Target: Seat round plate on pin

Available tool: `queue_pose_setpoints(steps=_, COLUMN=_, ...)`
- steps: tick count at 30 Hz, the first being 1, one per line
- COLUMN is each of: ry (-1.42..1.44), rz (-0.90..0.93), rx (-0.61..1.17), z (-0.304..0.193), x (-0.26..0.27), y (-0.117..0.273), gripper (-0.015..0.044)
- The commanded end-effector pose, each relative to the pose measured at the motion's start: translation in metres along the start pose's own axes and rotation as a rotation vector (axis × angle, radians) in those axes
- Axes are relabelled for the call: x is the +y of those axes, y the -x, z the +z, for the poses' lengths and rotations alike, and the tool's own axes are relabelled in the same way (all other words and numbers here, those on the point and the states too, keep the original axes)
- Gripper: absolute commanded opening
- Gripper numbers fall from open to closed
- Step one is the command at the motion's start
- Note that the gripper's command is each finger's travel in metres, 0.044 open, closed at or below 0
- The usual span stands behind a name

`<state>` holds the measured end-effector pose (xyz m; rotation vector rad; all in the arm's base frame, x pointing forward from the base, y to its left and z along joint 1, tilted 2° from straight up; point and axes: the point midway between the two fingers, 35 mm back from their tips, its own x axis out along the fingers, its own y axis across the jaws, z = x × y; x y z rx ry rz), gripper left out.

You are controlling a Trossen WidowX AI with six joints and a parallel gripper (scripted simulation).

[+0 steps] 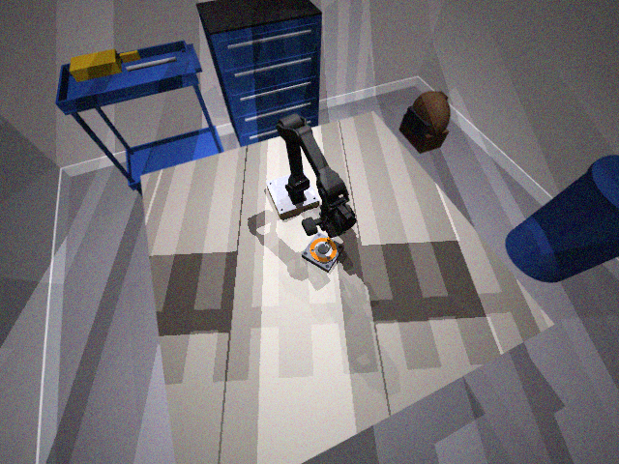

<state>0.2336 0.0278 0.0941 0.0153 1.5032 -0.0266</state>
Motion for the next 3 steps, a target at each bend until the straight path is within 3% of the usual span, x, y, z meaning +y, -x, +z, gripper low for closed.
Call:
queue_pose_setpoints(steps=1, ry=0.000, rz=0.000, rx=0.000, z=0.0000, x=0.0000, y=-0.0003, gripper=0.0000)
queue_pose_setpoints(steps=3, ry=0.000, rz=0.000, rx=0.000, z=0.0000, x=0.0000, y=-0.0003, gripper=0.0000)
